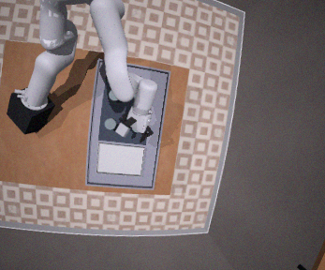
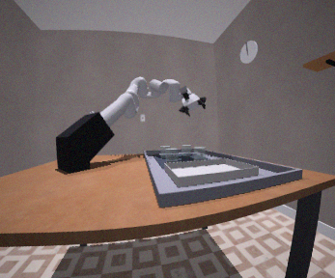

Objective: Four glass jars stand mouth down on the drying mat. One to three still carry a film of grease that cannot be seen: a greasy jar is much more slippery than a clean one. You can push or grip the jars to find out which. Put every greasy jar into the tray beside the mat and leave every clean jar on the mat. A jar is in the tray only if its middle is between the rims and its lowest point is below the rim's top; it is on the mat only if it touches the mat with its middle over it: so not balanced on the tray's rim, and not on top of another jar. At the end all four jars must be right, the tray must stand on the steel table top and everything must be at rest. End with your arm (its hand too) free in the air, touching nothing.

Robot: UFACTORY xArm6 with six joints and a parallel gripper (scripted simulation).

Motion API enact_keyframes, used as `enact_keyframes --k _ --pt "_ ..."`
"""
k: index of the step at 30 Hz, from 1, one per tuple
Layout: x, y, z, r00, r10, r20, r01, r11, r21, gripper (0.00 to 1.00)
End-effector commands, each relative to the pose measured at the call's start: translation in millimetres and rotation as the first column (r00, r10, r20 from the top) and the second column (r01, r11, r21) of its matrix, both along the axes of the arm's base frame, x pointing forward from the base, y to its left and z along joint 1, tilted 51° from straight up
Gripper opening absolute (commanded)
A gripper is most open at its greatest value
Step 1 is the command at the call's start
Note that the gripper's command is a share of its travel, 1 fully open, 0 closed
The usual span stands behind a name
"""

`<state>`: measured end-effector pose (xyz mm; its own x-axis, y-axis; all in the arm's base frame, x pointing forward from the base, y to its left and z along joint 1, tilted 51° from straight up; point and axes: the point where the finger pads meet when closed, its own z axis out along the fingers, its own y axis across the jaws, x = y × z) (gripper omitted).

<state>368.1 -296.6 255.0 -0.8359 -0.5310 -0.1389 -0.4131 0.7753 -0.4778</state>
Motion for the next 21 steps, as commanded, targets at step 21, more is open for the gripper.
enact_keyframes --k 21 --pt "-3 18 2 0.954 0.297 0.026 -0.292 0.947 -0.134 1.0"
